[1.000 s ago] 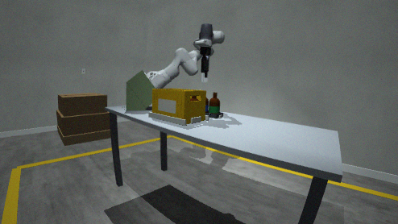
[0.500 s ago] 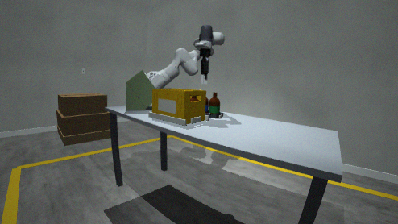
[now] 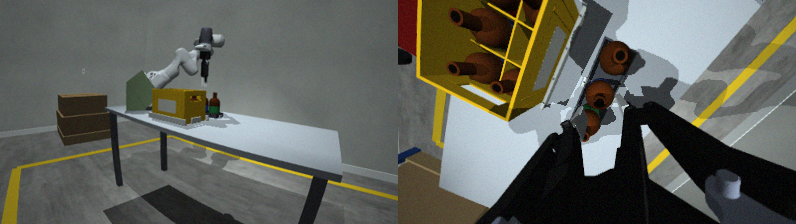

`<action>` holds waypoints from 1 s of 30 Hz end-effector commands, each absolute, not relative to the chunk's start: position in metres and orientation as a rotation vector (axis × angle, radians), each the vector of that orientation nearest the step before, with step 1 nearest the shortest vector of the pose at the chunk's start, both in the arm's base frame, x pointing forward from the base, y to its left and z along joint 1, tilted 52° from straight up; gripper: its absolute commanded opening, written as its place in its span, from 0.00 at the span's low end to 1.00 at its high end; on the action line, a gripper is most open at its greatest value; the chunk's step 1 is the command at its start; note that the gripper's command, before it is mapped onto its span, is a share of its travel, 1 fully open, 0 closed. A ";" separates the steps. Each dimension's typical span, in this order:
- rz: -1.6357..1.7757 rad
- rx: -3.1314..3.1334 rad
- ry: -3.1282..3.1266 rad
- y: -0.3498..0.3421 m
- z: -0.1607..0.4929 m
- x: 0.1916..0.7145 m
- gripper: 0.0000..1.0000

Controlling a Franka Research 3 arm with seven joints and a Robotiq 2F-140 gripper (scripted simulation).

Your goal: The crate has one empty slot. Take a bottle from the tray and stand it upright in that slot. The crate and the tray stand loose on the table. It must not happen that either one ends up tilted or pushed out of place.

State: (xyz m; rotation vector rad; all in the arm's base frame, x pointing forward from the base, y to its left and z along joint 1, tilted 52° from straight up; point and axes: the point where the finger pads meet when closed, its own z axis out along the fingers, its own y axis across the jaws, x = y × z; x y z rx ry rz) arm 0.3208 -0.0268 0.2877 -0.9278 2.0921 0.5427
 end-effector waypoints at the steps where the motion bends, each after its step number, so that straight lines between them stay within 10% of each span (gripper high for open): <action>1: 0.533 -0.929 2.090 -0.025 0.285 0.325 0.38; 30: 0.533 -0.929 2.090 -0.019 0.279 0.330 0.38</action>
